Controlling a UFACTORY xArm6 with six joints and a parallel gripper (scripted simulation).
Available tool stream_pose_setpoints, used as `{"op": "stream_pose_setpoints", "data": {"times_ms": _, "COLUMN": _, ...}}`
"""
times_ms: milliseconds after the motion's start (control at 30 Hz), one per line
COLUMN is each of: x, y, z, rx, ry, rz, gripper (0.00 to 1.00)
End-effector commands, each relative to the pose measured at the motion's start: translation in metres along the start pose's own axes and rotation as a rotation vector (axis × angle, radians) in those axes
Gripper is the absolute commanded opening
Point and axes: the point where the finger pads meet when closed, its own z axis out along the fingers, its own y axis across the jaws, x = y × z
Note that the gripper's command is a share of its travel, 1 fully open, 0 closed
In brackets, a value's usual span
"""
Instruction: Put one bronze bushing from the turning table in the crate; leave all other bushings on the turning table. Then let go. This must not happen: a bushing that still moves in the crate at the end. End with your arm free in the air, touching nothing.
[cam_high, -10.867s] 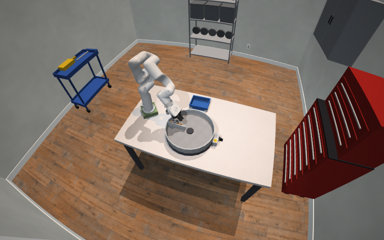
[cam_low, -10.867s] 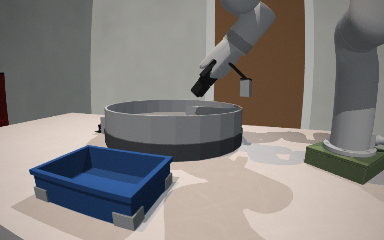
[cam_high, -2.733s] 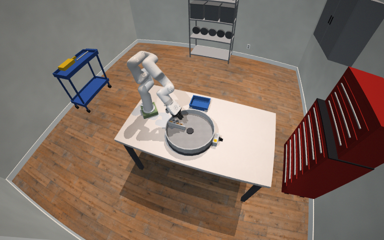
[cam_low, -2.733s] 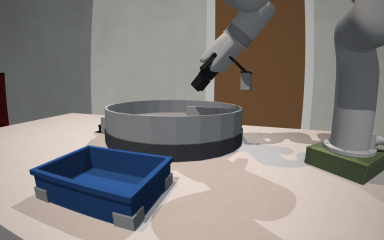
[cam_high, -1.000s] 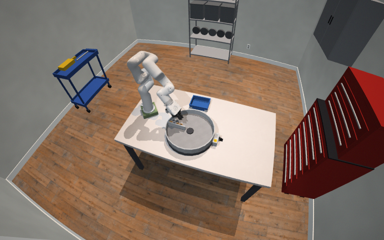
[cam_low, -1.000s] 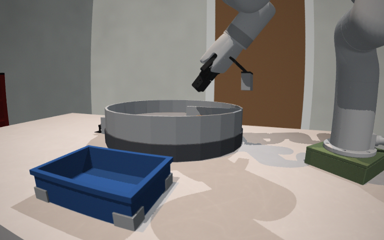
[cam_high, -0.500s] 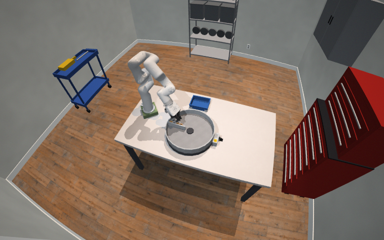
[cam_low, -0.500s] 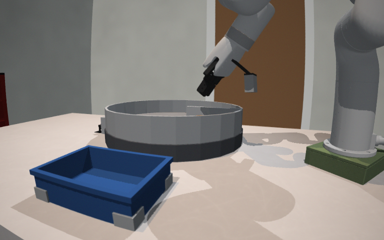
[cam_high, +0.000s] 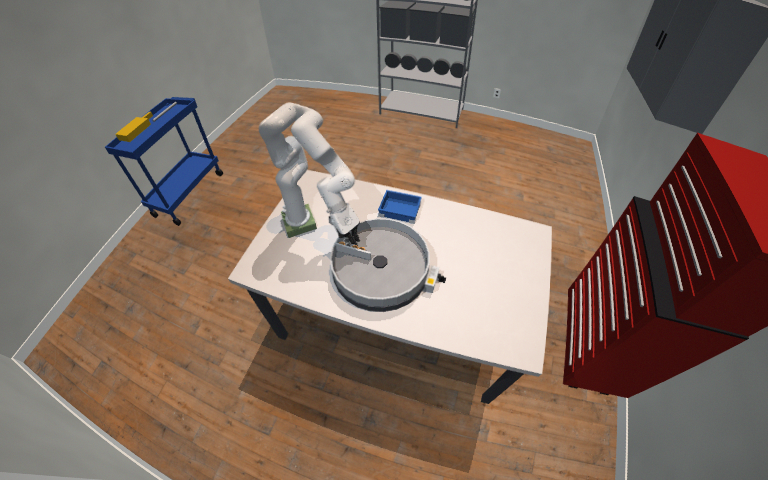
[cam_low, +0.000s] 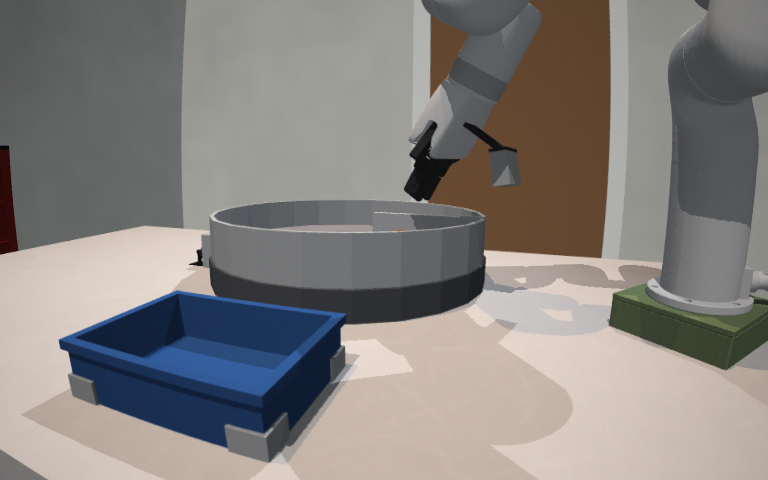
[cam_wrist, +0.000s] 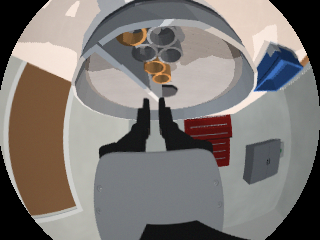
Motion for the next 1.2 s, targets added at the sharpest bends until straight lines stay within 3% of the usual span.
{"op": "stream_pose_setpoints", "data": {"times_ms": 0, "x": -0.002, "y": -0.002, "z": 0.001, "rx": 0.054, "ry": -0.024, "rz": 0.034, "gripper": 0.13}}
{"op": "stream_pose_setpoints", "data": {"times_ms": 300, "x": -0.010, "y": 0.002, "z": 0.003, "rx": 0.103, "ry": -0.066, "rz": 0.098, "gripper": 0.13}}
{"op": "stream_pose_setpoints", "data": {"times_ms": 1167, "x": -0.024, "y": 0.024, "z": 0.003, "rx": 0.101, "ry": -0.152, "rz": 0.172, "gripper": 0.13}}
